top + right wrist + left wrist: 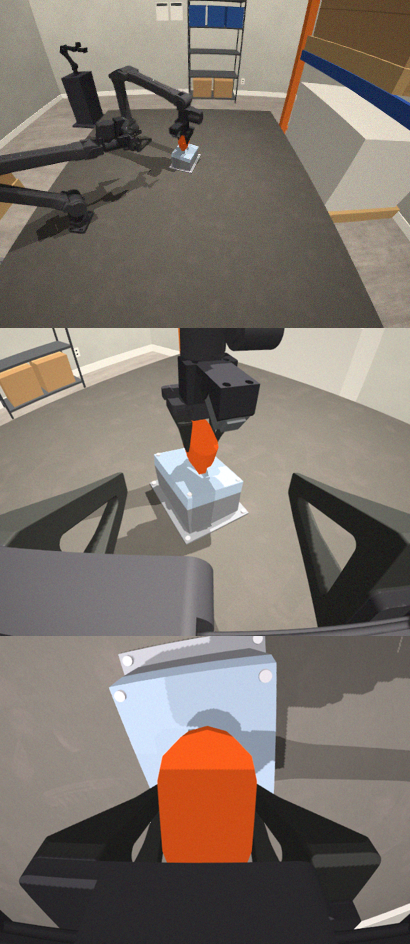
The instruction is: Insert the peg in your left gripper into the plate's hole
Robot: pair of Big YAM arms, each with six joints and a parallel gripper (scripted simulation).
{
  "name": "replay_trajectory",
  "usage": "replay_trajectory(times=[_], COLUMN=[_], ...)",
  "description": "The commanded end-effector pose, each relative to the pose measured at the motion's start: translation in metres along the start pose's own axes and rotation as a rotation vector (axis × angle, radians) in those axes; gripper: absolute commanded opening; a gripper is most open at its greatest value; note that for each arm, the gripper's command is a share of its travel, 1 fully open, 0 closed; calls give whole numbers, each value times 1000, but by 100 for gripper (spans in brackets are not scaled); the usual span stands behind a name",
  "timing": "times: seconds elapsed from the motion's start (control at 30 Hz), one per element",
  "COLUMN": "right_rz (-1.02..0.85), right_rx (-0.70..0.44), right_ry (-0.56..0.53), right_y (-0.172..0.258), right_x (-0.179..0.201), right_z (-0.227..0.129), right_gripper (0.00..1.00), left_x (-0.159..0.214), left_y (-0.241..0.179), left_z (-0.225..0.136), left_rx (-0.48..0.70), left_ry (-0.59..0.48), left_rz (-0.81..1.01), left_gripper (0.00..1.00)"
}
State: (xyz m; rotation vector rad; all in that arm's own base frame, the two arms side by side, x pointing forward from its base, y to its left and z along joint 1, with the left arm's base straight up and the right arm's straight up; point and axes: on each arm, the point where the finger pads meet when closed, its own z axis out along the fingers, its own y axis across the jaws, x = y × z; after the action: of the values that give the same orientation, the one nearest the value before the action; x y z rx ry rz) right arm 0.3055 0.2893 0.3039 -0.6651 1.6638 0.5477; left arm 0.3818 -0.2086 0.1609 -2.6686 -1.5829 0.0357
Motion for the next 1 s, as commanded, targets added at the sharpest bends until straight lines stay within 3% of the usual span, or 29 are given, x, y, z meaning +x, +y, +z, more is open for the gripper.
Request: replay_trajectory(times=[0.0,0.23,0.6,0.97], right_rz=[3,3,3,3], right_rx=[4,4,4,4], right_ry=[-45,-45,-45,-45], right_y=[-2,-2,-2,-2], right_x=[-23,-23,-23,-23], right_z=[1,1,1,1], right_gripper=[100,100,100,100], left_x=[0,10,34,28], left_y=[27,28,34,34], left_z=[-40,-31,-9,-17], left_rx=[-99,-68,11,-4], left_ry=[-2,-33,-416,-425], left_rz=[1,-15,-151,-146], left_gripper=[40,40,40,40])
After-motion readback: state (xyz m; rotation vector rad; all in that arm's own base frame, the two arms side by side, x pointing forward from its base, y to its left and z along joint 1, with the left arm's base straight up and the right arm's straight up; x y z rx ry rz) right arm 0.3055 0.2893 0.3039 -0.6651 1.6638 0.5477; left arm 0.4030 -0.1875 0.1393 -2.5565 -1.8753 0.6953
